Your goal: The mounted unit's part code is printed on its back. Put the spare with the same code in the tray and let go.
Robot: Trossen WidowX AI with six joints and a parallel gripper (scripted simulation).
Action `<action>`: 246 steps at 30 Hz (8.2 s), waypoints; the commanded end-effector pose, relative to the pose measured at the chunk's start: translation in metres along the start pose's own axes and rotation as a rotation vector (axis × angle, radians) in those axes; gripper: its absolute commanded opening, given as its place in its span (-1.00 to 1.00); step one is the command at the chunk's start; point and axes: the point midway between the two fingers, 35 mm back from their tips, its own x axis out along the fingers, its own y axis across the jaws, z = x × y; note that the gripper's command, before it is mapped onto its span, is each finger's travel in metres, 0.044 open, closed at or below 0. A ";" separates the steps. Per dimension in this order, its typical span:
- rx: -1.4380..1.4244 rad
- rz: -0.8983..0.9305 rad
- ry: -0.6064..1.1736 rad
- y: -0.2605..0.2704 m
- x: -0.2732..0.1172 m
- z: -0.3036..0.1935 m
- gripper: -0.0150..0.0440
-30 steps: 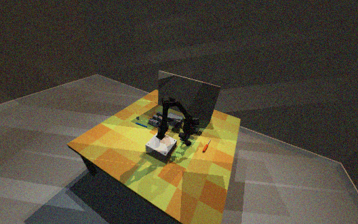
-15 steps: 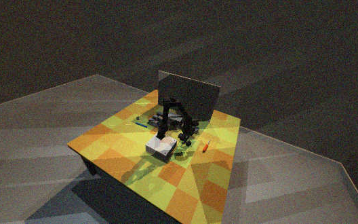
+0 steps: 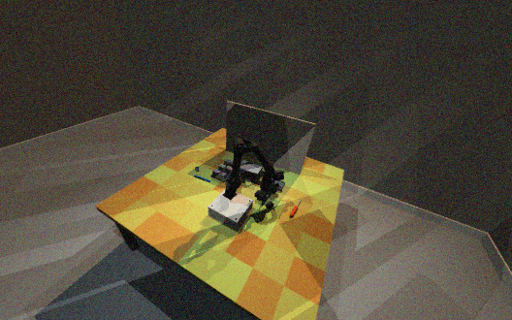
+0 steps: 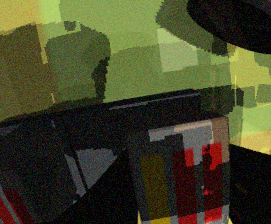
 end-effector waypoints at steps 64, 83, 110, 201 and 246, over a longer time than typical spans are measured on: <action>0.003 0.008 0.001 0.080 -0.165 0.024 -0.49; 0.003 0.017 0.002 0.178 -0.158 0.015 -0.49; 0.004 0.018 0.002 0.190 -0.137 0.014 -0.49; 0.004 0.018 0.002 0.194 -0.053 0.015 -0.49; 0.004 0.018 0.002 0.189 -0.012 0.011 -0.49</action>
